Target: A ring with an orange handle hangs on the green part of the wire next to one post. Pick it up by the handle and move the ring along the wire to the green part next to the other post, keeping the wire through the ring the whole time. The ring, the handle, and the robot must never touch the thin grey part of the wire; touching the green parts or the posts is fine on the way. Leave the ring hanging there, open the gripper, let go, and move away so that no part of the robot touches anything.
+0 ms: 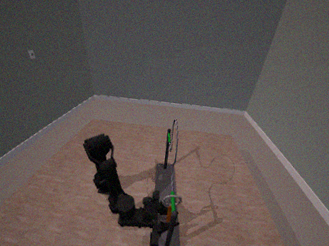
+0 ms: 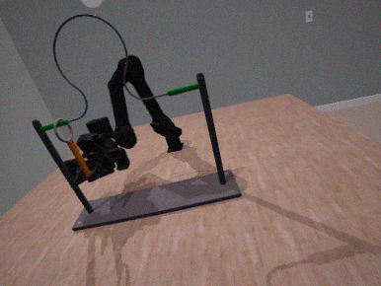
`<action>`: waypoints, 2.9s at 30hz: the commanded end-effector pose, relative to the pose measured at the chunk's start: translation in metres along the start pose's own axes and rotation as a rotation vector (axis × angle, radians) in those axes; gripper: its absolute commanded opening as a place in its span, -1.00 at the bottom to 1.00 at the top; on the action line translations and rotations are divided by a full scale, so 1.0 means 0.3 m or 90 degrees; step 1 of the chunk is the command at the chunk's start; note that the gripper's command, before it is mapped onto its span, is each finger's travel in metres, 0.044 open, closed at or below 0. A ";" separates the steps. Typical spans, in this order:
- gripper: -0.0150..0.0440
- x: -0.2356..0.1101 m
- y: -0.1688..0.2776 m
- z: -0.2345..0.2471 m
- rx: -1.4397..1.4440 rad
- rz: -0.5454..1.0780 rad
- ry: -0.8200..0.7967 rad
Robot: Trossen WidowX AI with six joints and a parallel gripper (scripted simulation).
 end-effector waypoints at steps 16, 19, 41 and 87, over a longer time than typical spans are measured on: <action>0.05 0.002 0.004 -0.004 0.004 0.002 0.003; -0.22 0.000 0.000 -0.001 0.000 0.000 0.001; -1.00 0.002 -0.039 -0.007 0.003 0.000 0.000; -1.00 0.002 -0.059 0.011 0.004 0.001 -0.001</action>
Point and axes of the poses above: the point midway between the two fingers, 35 mm back from their tips, its own x axis out along the fingers, its own z axis across the jaws, y = z × x, the point moved 4 cm from there along -x, back along the fingers, and after that the axes turned 1 degree about -x, right-handed, at the moved point
